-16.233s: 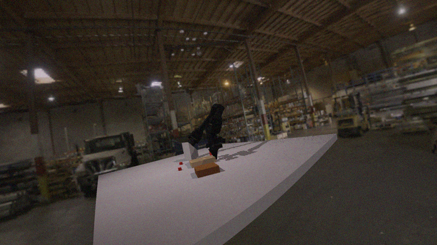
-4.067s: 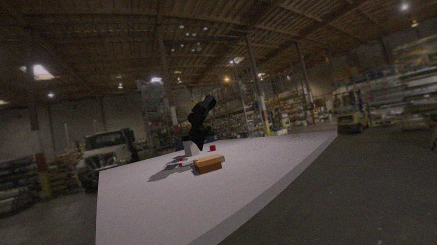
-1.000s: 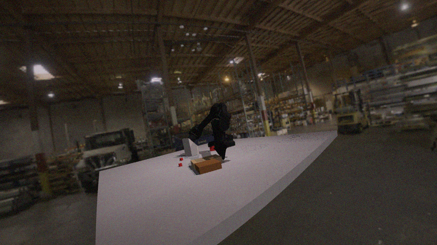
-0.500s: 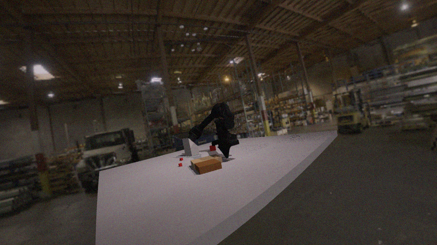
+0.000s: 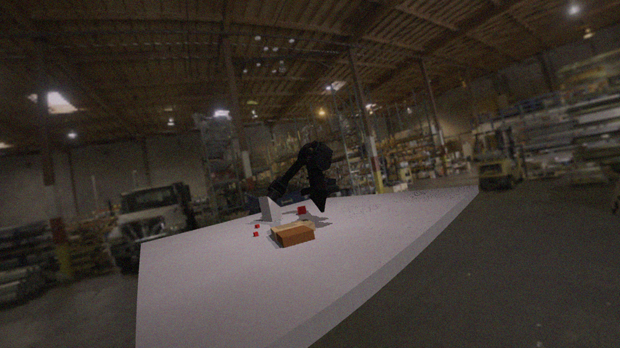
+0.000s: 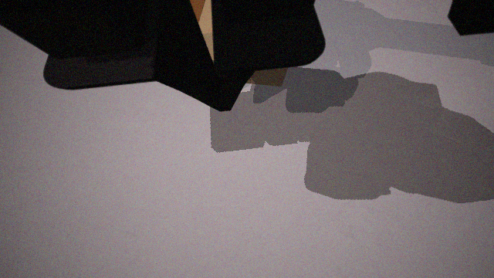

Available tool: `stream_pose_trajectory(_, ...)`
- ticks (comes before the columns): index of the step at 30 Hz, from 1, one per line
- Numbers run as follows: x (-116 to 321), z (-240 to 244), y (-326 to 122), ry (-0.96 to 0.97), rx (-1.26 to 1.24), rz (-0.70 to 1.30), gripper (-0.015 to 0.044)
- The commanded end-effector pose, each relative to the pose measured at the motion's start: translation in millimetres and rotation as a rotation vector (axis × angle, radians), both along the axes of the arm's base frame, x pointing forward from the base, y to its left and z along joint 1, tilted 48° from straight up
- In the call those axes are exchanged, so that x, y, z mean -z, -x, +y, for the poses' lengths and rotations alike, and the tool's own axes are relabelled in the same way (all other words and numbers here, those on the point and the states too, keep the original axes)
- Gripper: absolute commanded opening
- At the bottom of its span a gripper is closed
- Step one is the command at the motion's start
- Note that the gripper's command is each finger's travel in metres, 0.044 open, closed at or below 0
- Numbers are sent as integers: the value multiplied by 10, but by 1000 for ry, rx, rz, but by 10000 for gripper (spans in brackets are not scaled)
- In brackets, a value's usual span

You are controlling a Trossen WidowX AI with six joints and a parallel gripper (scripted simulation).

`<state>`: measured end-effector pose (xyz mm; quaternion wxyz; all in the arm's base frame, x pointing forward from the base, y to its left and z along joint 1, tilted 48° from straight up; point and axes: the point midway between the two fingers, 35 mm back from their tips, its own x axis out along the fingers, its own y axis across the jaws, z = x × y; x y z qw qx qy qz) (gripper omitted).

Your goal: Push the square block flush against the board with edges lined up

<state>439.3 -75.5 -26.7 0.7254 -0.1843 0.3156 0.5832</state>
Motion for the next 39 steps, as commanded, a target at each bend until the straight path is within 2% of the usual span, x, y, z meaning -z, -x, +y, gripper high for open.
stream_pose_trajectory(1,-70,-84,13,5,1,-5,0)
stream_pose_trajectory(5,-46,-110,20,-1,37,32,0)
stream_pose_trajectory(39,488,-647,243,-132,844,886,0)
